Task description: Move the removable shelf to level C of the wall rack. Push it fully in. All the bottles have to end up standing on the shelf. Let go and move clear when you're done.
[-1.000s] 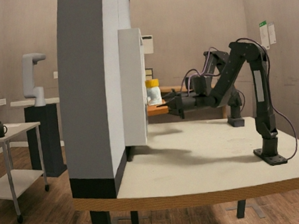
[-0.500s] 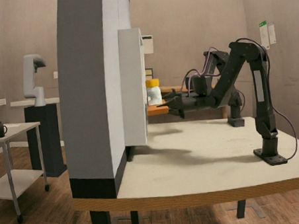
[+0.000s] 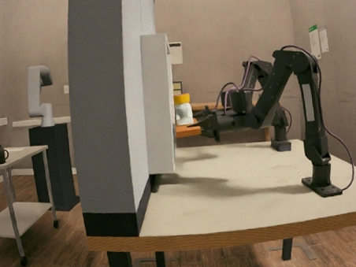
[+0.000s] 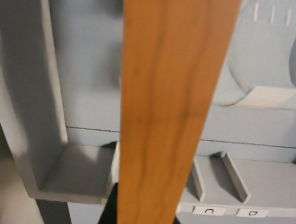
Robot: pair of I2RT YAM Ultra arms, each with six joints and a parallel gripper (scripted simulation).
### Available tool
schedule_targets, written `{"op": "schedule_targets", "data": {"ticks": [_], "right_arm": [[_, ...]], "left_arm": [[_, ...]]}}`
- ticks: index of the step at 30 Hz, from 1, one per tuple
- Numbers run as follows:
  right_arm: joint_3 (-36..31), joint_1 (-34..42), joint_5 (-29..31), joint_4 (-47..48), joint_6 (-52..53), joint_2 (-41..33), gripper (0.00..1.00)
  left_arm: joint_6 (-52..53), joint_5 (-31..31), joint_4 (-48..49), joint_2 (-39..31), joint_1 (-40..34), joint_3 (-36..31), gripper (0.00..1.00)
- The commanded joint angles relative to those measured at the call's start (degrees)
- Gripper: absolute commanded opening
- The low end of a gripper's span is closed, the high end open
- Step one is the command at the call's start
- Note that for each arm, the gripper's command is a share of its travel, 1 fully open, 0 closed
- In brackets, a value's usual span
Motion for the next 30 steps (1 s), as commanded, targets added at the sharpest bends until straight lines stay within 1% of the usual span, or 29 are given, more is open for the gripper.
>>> {"op": "schedule_targets", "data": {"ticks": [1, 30], "right_arm": [[0.05, 0.31, 0.94, 4.84, -2.79, -1.94, 0.00], [-0.59, 0.32, 0.90, 7.12, -2.81, -0.28, 0.00]], "left_arm": [[3.51, -0.78, 4.65, -1.63, -0.56, 0.33, 0.00], [3.56, -0.75, 7.13, -0.03, -0.58, -0.52, 0.00]]}}
